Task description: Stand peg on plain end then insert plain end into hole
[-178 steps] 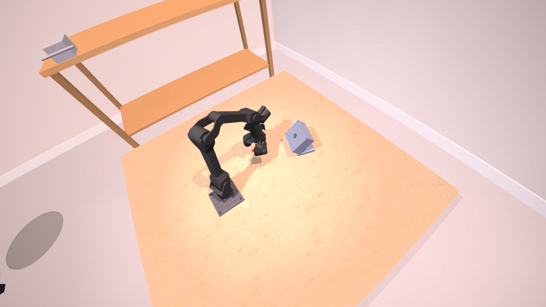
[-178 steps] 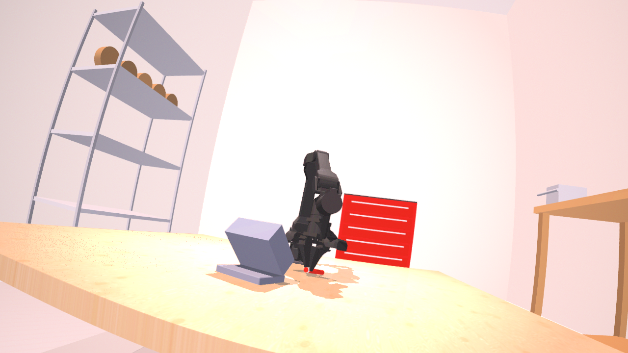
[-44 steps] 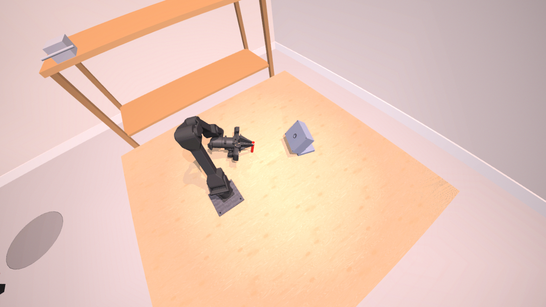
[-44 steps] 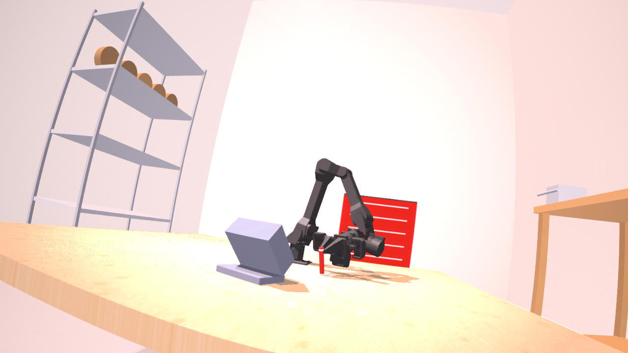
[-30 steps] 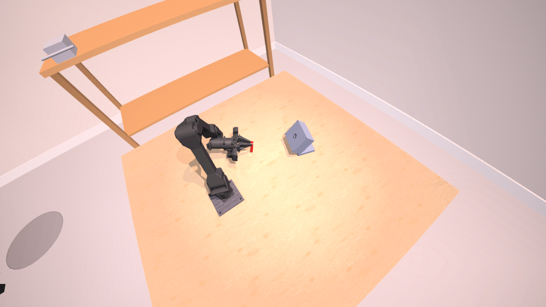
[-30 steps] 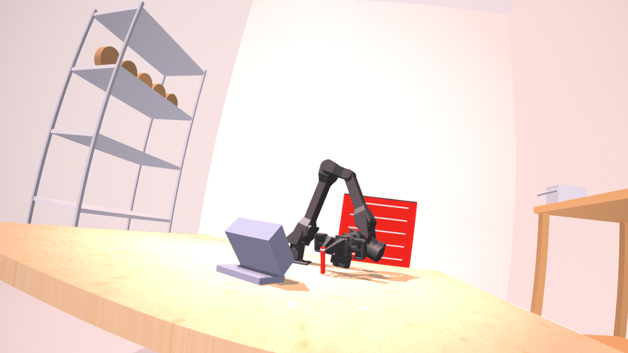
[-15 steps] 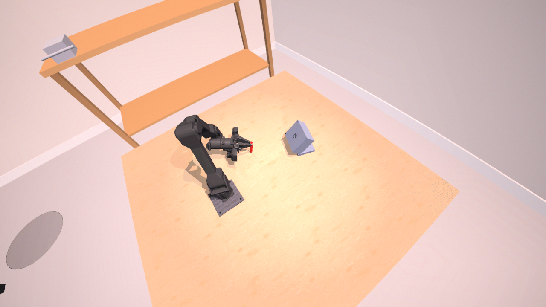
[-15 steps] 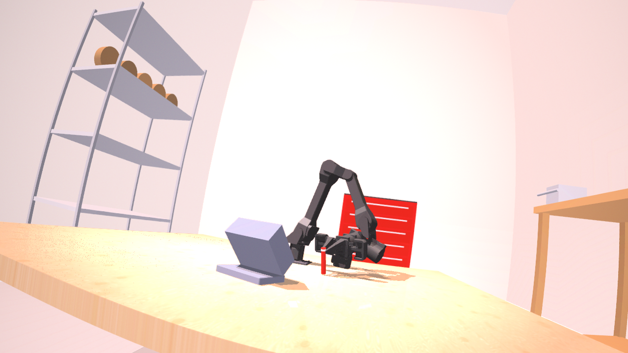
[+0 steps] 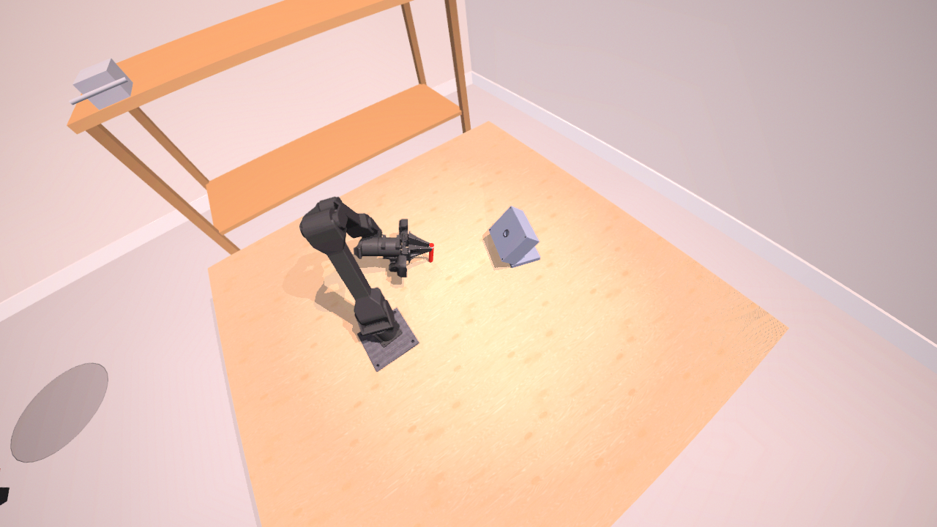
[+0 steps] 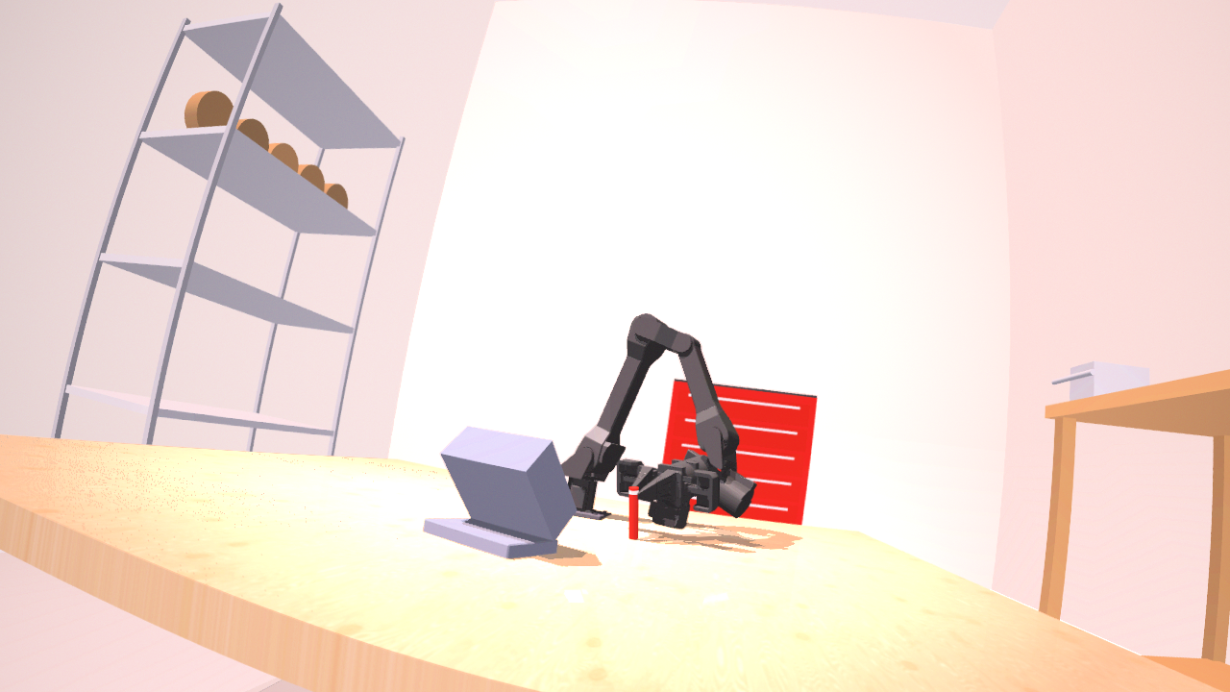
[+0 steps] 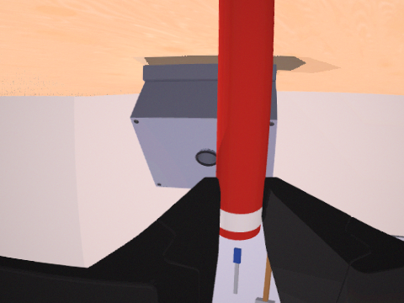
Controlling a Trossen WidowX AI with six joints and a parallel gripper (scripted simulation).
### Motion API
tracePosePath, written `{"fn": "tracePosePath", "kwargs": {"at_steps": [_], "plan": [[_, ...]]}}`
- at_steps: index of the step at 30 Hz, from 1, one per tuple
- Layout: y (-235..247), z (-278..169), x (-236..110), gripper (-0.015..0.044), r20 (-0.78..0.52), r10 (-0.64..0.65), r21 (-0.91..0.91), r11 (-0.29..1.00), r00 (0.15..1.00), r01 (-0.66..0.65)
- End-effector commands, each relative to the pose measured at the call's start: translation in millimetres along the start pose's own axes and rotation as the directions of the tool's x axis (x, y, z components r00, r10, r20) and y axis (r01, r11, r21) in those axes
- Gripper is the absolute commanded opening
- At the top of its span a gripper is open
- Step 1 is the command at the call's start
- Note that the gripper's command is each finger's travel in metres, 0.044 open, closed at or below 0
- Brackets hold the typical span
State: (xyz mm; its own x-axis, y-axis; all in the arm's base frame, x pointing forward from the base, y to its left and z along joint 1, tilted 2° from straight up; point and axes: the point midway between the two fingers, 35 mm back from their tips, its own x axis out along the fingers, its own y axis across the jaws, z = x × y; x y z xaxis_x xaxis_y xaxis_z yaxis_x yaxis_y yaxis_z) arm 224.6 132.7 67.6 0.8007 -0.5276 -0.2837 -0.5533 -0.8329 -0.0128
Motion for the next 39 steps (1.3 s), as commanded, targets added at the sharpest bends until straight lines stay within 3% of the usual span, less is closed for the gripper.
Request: {"fn": "tracePosePath", "kwargs": {"at_steps": [1,39], "plan": [[0.0,0.9,-1.1,0.0051,0.000,0.000,0.000,1.000,1.000,0.000],[-0.5,6.0,-9.4,0.0051,-0.029,-0.016,0.006,1.000,0.999,0.016]]}}
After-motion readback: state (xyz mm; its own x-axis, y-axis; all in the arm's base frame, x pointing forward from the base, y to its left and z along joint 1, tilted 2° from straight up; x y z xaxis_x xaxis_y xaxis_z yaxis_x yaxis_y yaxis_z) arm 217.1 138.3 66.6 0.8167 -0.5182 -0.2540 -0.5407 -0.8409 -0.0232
